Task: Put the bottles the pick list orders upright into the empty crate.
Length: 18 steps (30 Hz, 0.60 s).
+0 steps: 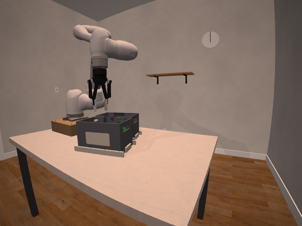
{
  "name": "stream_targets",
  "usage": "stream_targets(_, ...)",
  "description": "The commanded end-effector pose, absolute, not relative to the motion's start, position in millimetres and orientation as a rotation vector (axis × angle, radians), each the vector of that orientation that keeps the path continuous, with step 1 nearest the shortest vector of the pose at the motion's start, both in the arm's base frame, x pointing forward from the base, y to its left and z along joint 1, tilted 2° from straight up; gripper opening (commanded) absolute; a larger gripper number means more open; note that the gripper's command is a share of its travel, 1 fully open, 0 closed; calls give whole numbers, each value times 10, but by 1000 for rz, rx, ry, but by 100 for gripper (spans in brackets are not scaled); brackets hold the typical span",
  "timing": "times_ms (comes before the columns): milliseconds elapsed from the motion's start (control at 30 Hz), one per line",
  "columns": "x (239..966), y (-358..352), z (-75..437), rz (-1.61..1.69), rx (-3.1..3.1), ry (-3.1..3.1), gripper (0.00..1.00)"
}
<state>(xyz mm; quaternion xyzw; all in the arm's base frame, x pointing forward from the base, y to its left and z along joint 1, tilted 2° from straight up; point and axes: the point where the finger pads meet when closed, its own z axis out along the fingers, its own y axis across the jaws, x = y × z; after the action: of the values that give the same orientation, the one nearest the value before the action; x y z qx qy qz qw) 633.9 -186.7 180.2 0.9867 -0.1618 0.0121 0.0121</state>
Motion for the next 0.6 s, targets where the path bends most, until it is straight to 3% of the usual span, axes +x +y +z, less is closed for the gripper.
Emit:
stream_targets(0,6356,-1896,1738,40,3048,-638,38)
stream_targets(567,6358,-1900,1618,40,3042,-667,38)
